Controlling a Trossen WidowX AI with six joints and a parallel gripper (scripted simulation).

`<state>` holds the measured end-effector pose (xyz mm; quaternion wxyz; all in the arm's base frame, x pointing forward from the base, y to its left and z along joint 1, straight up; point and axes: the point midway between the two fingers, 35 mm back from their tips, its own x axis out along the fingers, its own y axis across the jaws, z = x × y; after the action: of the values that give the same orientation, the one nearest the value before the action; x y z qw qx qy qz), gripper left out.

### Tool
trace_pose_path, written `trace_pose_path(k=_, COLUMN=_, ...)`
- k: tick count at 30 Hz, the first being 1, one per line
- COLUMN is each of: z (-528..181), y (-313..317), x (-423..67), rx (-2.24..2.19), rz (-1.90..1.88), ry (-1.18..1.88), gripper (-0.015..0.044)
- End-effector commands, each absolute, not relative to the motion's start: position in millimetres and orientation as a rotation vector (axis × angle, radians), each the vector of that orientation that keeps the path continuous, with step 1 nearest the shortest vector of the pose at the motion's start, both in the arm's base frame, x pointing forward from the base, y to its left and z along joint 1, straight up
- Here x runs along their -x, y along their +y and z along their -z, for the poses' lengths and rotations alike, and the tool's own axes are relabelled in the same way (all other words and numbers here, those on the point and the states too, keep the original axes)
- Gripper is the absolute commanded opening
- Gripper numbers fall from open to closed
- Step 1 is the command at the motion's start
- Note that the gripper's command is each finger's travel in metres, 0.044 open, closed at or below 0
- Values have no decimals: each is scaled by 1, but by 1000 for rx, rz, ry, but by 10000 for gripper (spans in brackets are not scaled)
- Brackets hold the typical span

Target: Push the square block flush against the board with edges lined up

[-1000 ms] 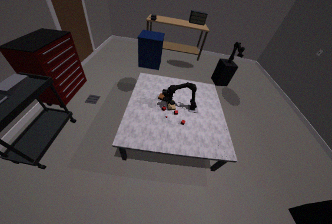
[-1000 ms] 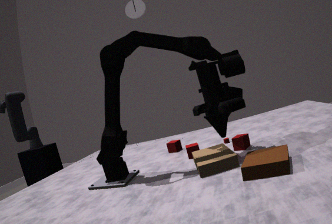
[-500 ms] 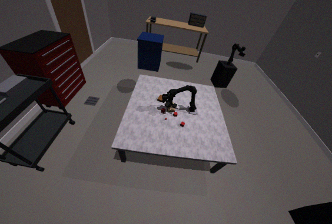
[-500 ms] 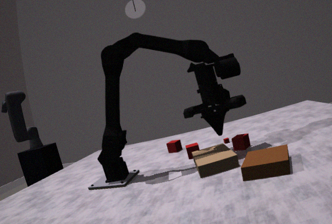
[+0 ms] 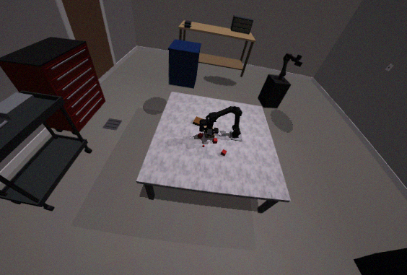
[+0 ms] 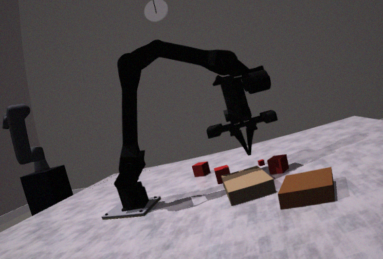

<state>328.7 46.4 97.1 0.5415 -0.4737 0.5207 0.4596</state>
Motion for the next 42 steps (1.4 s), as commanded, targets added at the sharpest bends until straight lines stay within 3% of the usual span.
trace_pose_path(k=1, z=-96, y=53, x=-326, rx=1195, rz=-1164, ry=1197, gripper=0)
trace_pose_path(k=7, z=-93, y=53, x=-326, rx=1198, rz=-1167, ry=1196, gripper=0)
trace_pose_path(k=12, z=-41, y=58, x=-327, rx=1245, rz=-1213, ry=1166, gripper=0)
trace_pose_path(k=42, z=-40, y=36, x=-330, rx=1246, rz=-1212, ry=1168, gripper=0)
